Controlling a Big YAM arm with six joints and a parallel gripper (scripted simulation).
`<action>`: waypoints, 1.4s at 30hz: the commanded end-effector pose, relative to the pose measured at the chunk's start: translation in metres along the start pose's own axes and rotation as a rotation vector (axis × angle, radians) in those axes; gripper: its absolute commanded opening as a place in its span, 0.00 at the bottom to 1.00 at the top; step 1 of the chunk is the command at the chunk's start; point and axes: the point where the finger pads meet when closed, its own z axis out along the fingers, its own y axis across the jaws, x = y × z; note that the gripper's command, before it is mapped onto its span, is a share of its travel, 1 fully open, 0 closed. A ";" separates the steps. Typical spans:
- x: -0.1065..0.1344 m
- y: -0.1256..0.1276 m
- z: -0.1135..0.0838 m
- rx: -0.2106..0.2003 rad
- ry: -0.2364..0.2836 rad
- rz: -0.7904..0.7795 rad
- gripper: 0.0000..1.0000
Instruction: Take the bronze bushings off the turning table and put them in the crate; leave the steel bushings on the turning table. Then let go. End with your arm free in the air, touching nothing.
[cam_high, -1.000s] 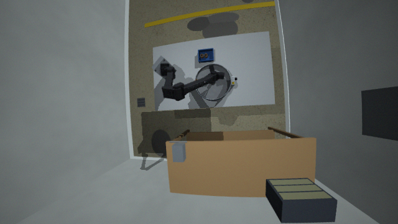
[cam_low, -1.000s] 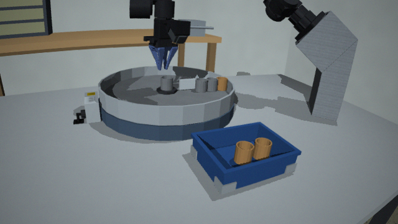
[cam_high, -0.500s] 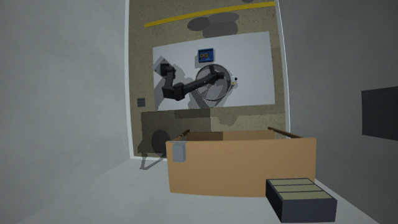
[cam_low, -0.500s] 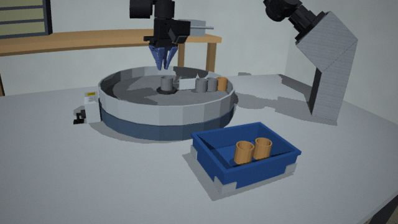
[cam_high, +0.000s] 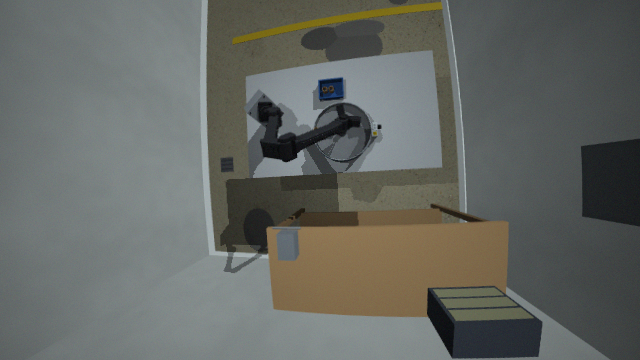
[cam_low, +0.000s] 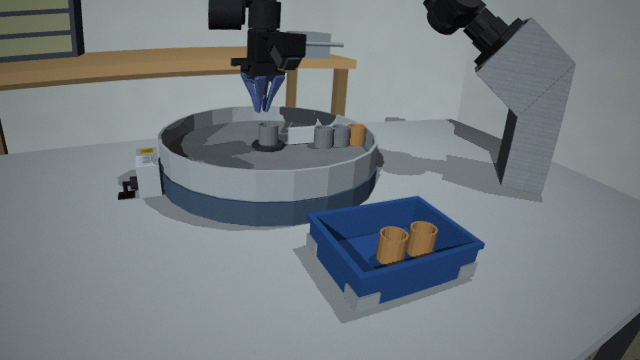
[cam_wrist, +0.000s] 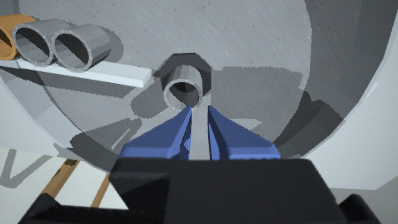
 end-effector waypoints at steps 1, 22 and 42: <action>0.004 -0.003 -0.007 0.012 0.004 0.026 0.14; -0.002 0.029 -0.006 0.024 0.008 0.369 0.14; -0.020 0.072 -0.005 0.024 0.002 0.820 0.14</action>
